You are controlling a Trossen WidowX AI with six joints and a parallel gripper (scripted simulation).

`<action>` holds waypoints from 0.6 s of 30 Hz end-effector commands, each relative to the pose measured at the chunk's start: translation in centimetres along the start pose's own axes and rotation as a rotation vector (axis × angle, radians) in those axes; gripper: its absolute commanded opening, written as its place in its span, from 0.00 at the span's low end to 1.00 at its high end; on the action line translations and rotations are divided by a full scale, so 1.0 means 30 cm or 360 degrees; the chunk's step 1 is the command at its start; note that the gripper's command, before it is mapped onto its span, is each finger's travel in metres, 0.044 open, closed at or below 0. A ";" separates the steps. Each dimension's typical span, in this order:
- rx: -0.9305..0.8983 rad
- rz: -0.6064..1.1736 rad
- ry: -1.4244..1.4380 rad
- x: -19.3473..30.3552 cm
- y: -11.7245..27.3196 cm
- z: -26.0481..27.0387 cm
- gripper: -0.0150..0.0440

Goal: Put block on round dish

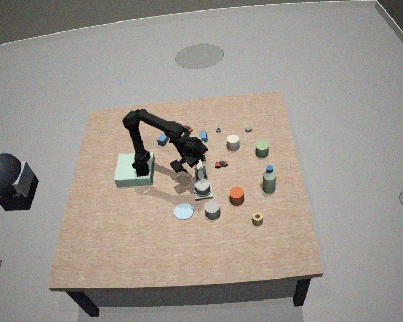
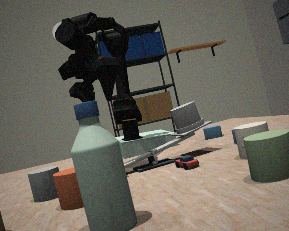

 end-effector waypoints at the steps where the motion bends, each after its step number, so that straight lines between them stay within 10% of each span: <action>1: 0.0079 0.0045 -0.0154 -0.042 -0.043 0.010 1.00; 18: 0.0369 0.0128 -0.0674 -0.167 -0.211 0.040 1.00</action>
Point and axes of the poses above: the point midway between the two fingers, 35 mm back from their tips, its own y axis back along the fingers, its own z axis across the jaws, x = y × z, the point moved 10 cm from there along y, back along the fingers, and after that the axes turned 8 degrees about y, right-handed, at the moved point
